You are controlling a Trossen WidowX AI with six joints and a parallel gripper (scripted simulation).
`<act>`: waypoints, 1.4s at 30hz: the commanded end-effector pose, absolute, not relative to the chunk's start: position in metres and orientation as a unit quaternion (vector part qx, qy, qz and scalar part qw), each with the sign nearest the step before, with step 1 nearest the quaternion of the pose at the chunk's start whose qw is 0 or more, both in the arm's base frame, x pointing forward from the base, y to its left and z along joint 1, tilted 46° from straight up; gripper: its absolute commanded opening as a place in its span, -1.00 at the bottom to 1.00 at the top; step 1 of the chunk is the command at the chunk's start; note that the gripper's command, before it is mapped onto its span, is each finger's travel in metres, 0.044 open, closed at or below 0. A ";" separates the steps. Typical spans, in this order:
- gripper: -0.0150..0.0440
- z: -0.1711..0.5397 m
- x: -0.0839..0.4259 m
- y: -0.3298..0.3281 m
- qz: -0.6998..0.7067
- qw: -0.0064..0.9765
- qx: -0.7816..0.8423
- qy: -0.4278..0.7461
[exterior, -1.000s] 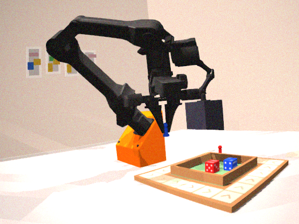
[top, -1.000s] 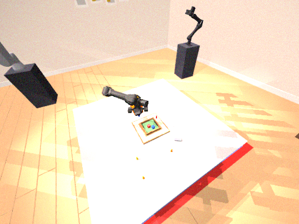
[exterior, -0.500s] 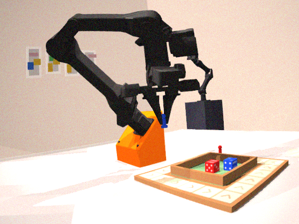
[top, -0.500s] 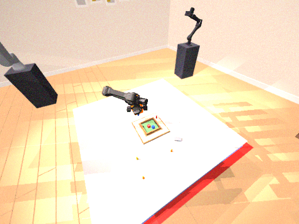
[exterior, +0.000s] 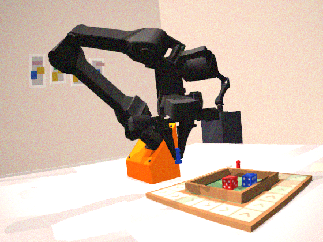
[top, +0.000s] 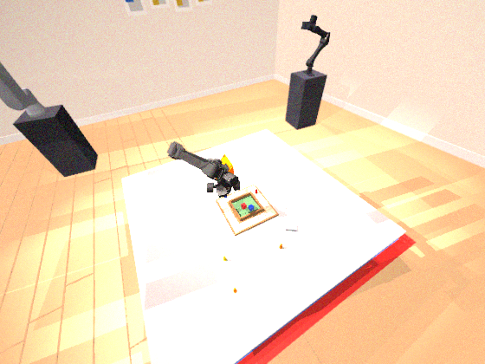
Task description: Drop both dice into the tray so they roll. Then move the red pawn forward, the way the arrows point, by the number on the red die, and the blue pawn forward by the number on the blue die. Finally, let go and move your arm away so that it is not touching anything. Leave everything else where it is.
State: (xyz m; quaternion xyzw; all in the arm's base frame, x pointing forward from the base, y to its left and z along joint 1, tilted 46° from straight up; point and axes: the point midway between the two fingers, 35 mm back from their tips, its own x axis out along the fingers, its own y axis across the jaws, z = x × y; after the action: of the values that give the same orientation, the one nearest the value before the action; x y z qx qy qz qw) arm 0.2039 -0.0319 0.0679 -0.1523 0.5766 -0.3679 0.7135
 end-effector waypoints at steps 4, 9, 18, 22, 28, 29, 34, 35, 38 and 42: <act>-0.49 0.066 0.211 -0.055 -0.375 0.712 -0.160 0.572; -0.49 0.063 0.212 -0.061 -0.376 0.711 -0.161 0.572; -0.49 0.042 0.214 -0.083 -0.376 0.711 -0.161 0.571; -0.49 0.041 0.214 -0.084 -0.376 0.711 -0.161 0.571; -0.49 0.036 0.214 -0.089 -0.376 0.711 -0.161 0.571; -0.49 0.035 0.215 -0.090 -0.376 0.711 -0.161 0.571; -0.49 0.030 0.215 -0.096 -0.377 0.711 -0.162 0.571; -0.40 0.032 0.215 -0.093 -0.376 0.712 -0.158 0.571; -0.14 0.032 0.215 -0.093 -0.376 0.712 -0.158 0.571; 0.22 0.032 0.215 -0.093 -0.376 0.712 -0.158 0.571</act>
State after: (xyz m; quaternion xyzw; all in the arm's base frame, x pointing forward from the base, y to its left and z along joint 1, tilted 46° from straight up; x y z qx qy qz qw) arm 0.2151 -0.0929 0.0320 -0.1597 0.5716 -0.3754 0.7119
